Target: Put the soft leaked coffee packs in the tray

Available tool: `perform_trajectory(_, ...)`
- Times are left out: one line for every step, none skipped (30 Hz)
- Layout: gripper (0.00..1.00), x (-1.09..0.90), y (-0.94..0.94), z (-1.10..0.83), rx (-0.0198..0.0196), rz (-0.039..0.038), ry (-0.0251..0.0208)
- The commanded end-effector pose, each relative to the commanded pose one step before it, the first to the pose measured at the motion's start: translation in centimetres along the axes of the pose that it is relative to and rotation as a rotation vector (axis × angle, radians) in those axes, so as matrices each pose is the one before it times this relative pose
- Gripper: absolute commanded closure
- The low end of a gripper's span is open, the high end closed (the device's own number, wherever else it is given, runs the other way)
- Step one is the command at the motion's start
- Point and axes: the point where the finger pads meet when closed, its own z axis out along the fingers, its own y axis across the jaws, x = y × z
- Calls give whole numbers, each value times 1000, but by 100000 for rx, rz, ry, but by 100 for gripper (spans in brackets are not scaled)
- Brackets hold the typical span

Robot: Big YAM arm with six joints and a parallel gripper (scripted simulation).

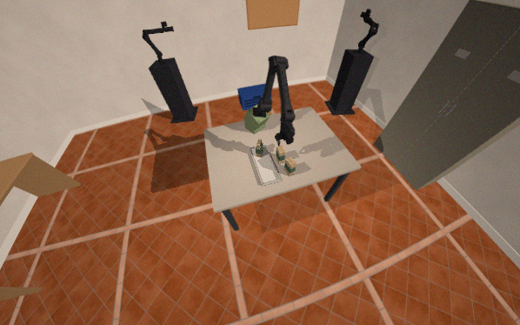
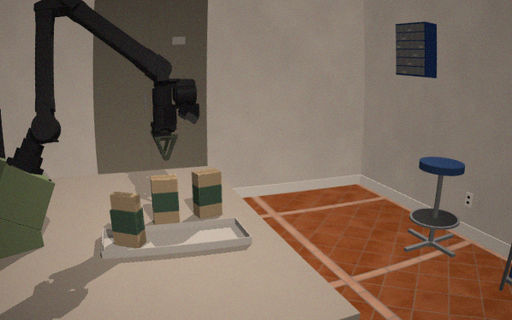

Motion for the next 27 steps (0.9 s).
perform_trajectory(23, 1129, -1761, 871, 2591, 6871, 3343)
perform_trajectory(23, 1, 8, 0, -49, 0, 4)
perform_trajectory(23, 2, 33, 0, -191, 1, 13)
perform_trajectory(23, -1001, 213, -603, -139, -519, -2025)
perform_trajectory(23, -1328, 555, -1116, -421, -1431, -3808)
perform_trajectory(23, -199, 787, -507, -843, -1854, -1570)
perform_trajectory(23, 277, 115, 77, -167, -245, 340)
perform_trajectory(23, 274, -240, 430, 202, 550, 1112)
perform_trajectory(23, 256, -258, 757, 162, 451, 1209)
perform_trajectory(23, 720, -97, 843, 29, 223, 2028)
perform_trajectory(23, 836, -100, 728, 97, 230, 1664)
perform_trajectory(23, 3, -3, 354, 14, 1, 5)
perform_trajectory(23, 5, -4, 432, 16, 1, 6)
perform_trajectory(23, 6, -5, 483, 21, 2, 7)
perform_trajectory(23, 0, 0, 0, 0, 0, 0)
perform_trajectory(23, 0, 0, 0, 0, 0, 0)
perform_trajectory(23, -823, 179, 63, -201, -393, -1585)
perform_trajectory(23, 850, -184, 902, 227, 396, 1600)
perform_trajectory(23, 6, 3, 420, -21, 1, 9)
perform_trajectory(23, 6, 7, 339, -44, 1, 9)
perform_trajectory(23, -119, 28, 184, -48, -55, -222)
perform_trajectory(23, -800, 152, -246, -137, -341, -1508)
perform_trajectory(23, -248, -275, -94, 296, 601, -560)
perform_trajectory(23, -373, 33, -902, 35, -141, -2544)
perform_trajectory(23, -132, 64, -314, -55, -159, -879)
perform_trajectory(23, -1, 7, -1, -42, -1, 1)
perform_trajectory(23, 110, -8, -2, 36, 110, 453)
